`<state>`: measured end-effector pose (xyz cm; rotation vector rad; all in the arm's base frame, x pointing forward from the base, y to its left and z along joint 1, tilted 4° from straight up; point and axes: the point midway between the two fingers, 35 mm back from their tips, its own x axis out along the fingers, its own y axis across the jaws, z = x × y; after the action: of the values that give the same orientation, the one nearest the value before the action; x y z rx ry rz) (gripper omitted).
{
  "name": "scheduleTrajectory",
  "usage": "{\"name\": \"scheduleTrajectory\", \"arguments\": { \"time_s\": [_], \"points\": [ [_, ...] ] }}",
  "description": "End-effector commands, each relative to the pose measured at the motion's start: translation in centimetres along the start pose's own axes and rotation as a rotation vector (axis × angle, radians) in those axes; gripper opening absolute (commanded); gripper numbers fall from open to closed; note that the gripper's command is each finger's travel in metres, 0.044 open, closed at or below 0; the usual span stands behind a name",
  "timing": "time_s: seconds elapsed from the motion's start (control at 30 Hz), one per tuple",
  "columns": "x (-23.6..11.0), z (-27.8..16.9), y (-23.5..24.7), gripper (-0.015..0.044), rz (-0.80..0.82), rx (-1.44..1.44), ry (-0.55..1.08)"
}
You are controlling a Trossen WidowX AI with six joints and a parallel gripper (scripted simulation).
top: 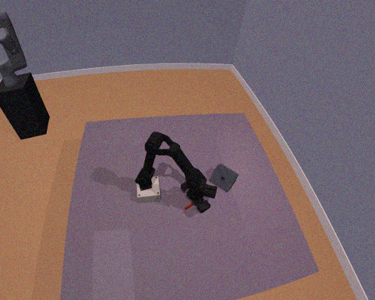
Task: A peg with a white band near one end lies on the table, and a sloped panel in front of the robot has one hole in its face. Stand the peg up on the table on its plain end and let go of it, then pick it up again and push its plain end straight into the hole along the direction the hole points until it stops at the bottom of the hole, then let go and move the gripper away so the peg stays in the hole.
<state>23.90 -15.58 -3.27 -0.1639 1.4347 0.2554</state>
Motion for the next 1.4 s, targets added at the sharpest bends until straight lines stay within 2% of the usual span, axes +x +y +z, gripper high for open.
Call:
{"name": "scheduleTrajectory", "arguments": {
  "time_s": [0.0, 1.37],
  "points": [
    [-0.2, -0.2, 0.1, 0.0049, 0.002, -0.003, -0.036],
    [-2.3, -2.0, 0.0, 0.0049, 0.002, -0.004, -0.387]
  ]
}}
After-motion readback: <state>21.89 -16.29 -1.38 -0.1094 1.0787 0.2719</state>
